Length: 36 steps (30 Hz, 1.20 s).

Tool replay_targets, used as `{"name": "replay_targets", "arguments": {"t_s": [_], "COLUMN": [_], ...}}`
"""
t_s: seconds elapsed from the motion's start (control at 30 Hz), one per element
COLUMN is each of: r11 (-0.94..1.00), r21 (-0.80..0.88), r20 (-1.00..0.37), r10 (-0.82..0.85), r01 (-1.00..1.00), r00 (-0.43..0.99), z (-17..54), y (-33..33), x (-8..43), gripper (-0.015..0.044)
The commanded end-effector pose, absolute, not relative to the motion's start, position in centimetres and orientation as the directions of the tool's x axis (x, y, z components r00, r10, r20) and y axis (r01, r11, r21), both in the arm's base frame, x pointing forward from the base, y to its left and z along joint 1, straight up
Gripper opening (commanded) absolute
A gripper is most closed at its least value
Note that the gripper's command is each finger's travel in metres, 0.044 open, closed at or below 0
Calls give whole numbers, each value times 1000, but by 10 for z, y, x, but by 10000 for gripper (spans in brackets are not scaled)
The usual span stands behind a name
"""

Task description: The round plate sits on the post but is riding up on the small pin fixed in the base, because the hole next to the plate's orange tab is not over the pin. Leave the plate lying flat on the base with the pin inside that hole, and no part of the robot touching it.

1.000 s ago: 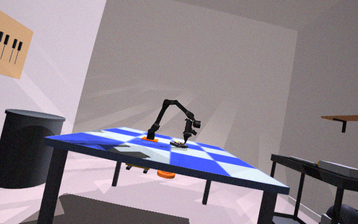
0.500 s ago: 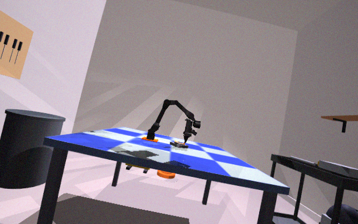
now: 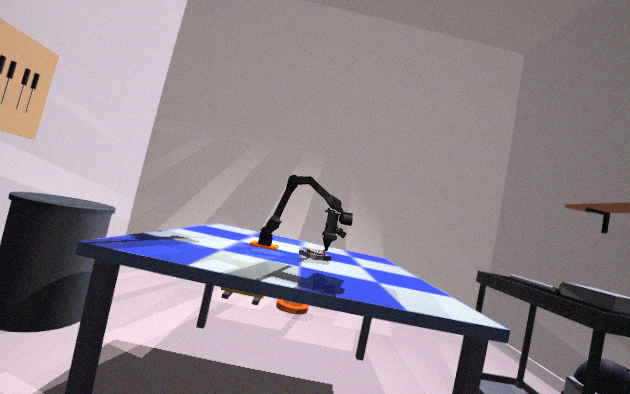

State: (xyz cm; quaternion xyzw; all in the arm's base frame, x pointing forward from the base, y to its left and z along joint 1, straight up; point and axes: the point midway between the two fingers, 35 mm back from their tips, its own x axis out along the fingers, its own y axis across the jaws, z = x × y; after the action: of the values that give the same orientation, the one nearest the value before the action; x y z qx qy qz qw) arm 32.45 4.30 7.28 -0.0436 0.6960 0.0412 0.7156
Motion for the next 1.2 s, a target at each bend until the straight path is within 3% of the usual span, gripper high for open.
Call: {"name": "replay_targets", "arguments": {"t_s": [0.0,1.17], "r11": [992,992], "r21": [8,11], "r20": [-1000,-1000], "r10": [11,14], "r01": [-124,-124], "r00": [25,23], "z": [72,72], "y": [51,78], "x": [322,298], "gripper": [0,0]}}
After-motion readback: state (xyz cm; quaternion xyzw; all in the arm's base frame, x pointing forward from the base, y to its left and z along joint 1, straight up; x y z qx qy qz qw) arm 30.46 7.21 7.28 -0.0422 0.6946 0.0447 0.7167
